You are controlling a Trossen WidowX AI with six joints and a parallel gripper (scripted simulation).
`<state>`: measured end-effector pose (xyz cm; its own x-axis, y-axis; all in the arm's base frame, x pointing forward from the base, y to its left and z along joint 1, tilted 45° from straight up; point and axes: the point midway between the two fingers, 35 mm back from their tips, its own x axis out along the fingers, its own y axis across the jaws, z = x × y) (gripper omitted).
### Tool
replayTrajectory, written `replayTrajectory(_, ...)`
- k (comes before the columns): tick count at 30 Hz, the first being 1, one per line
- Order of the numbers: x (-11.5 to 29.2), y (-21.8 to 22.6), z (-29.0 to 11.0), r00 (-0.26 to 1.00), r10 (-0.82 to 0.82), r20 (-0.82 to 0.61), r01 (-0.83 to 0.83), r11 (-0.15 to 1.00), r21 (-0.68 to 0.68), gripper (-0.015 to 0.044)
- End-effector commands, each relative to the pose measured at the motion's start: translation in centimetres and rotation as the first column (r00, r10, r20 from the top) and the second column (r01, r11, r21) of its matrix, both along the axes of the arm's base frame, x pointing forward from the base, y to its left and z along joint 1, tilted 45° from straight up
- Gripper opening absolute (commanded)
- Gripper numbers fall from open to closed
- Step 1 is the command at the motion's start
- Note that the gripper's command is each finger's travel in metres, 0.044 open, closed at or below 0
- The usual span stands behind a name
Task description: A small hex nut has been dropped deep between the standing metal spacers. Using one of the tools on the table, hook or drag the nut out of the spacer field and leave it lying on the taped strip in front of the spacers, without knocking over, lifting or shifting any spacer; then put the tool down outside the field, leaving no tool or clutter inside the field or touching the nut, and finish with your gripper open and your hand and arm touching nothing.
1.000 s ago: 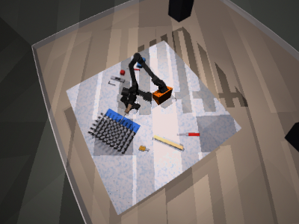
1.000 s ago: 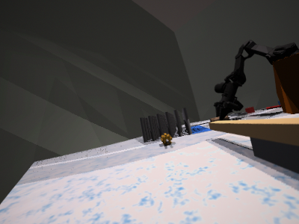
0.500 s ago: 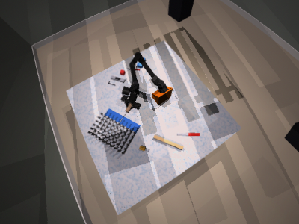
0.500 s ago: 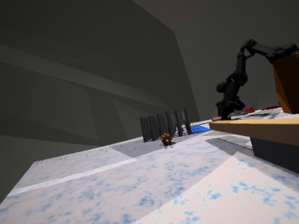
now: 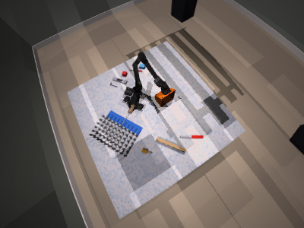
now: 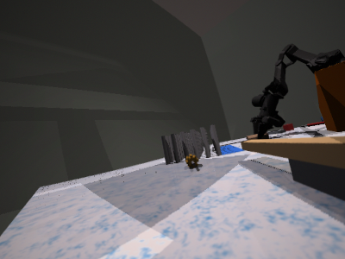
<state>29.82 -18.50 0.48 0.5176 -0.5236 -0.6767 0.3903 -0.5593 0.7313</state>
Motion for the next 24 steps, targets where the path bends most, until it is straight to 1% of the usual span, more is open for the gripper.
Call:
replayTrajectory(1, -0.3, -0.1, 0.2, 1.000, 0.000, 0.001, 0.000, 1.000, -0.001, 0.0000)
replayTrajectory(24, -1.7, -0.4, 0.6, 1.000, 0.000, 0.000, 0.000, 1.000, -0.001, 0.0000)
